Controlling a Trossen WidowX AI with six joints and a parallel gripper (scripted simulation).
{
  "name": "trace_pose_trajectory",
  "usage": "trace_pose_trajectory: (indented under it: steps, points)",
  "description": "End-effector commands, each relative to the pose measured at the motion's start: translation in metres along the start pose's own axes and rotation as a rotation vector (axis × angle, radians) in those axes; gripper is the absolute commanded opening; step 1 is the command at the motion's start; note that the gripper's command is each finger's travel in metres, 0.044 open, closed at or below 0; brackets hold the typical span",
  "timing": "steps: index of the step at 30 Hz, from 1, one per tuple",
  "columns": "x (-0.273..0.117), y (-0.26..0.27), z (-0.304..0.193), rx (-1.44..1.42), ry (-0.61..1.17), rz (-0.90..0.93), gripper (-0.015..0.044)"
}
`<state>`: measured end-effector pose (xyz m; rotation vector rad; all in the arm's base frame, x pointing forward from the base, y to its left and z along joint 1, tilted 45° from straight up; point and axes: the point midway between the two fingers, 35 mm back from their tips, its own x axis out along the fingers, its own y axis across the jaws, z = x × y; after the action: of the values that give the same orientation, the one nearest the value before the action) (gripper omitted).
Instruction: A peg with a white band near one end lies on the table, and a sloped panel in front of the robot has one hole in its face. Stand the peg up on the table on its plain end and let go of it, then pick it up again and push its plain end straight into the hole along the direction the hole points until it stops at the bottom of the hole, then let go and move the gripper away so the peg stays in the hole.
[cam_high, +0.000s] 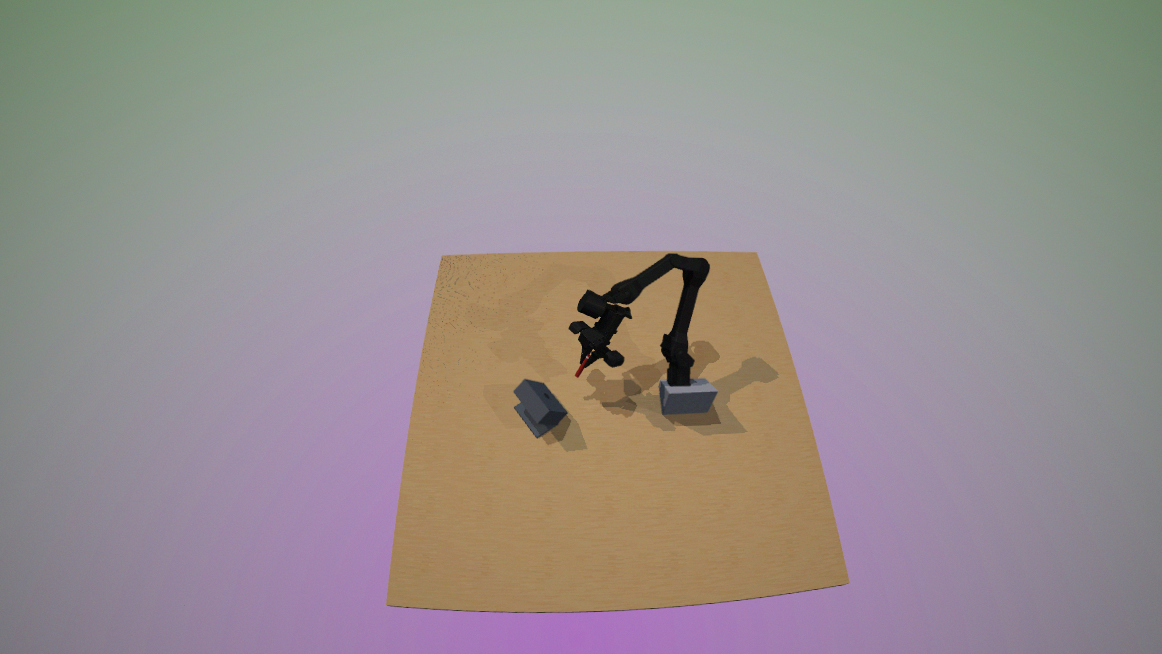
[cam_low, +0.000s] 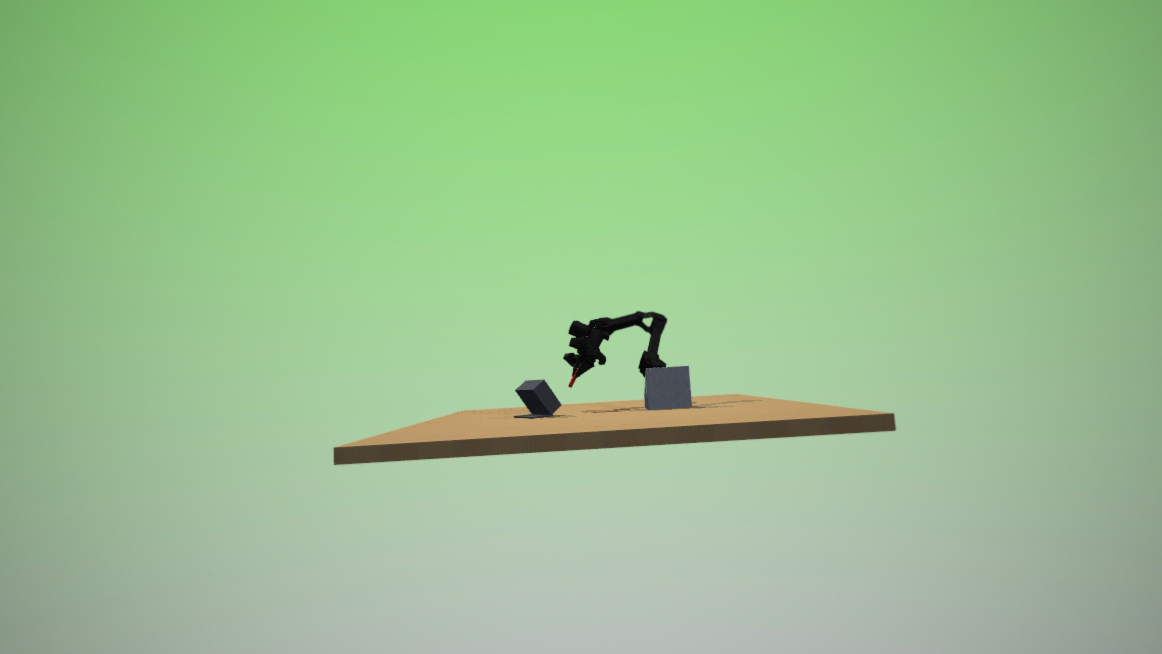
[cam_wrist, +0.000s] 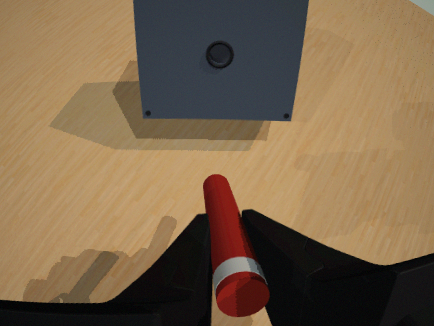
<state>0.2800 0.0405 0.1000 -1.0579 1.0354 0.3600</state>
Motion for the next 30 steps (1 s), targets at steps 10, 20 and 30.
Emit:
trace_pose_trajectory:
  steps: [10, 20, 30]
  points:
    - [0.001, 0.001, 0.012, -0.076, -0.116, -0.031, 0.0000]
    - [0.009, 0.000, 0.020, -0.096, -0.146, -0.043, 0.0000]
    - [0.020, -0.003, 0.029, -0.118, -0.180, -0.057, 0.0000]
